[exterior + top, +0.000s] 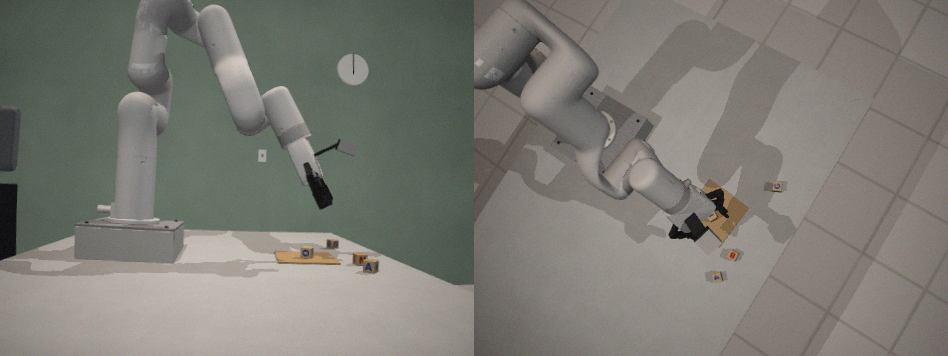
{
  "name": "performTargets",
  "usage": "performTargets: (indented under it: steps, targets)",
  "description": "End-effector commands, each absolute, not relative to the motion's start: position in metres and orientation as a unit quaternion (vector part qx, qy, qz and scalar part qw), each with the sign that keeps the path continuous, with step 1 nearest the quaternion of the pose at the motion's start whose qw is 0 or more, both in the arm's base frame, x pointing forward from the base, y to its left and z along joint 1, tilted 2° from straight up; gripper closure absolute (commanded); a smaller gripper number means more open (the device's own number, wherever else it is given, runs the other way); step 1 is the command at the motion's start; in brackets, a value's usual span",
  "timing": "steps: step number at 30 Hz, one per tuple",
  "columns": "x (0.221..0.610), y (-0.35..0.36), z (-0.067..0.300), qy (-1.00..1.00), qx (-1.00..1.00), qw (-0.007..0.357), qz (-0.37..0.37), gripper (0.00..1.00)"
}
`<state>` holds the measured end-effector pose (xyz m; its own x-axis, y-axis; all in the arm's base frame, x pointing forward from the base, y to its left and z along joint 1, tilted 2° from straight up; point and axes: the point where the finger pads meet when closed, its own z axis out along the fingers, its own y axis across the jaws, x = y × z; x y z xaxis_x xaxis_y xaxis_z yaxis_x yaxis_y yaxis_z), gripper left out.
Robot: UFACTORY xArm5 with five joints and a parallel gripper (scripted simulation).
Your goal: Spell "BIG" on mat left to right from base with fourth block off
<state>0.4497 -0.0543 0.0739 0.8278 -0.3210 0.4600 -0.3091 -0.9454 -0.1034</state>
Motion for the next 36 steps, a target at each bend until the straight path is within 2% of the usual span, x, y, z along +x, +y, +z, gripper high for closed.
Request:
performTargets:
  steps: [1,30,33,36]
  targets:
    - [0.451,-0.055,0.075,0.165,-0.955,0.012,-0.244,0.0]
    - [0.451,-0.055,0.075,0.165,-0.956,0.012,-0.244,0.0]
    - [0.461,-0.059,0.074,0.176,-0.956,0.013,-0.234,0.0]
    - [0.489,-0.074,0.069,0.212,-0.956,0.014,-0.204,0.0]
